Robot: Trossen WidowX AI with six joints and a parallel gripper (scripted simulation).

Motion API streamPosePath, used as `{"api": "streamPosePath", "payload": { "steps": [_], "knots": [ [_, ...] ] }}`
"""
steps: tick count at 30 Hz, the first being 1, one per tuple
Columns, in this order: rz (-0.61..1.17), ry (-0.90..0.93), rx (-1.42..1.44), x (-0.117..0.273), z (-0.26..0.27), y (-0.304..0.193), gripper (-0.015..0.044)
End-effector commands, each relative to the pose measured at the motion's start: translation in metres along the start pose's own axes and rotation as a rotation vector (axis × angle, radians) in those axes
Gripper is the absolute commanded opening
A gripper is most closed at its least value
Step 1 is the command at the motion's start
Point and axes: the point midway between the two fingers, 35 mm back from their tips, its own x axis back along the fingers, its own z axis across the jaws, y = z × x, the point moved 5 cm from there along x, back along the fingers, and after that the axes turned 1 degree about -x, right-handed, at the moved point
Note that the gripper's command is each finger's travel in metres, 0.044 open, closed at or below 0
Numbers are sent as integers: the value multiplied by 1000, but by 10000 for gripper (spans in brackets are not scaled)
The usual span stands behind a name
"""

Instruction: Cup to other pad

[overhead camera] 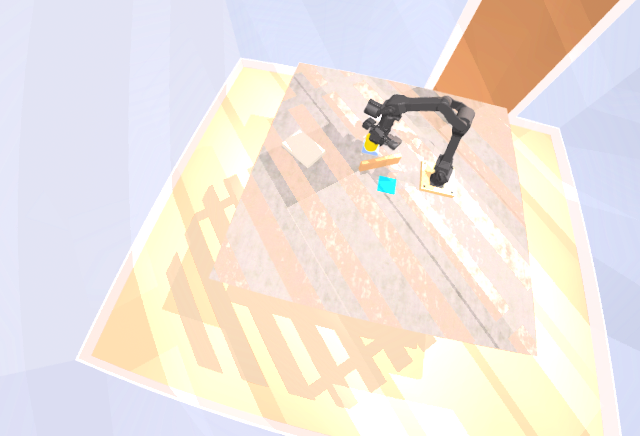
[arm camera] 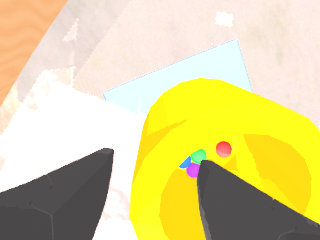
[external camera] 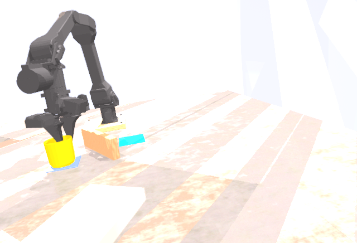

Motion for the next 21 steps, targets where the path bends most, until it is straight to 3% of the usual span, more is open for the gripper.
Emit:
{"api": "streamPosePath", "payload": {
  "steps": [1,21],
  "knots": [
    [4,14,6,-12,2,-1,167],
    [2,10,0,-15,2,-1,147]
  ]
}}
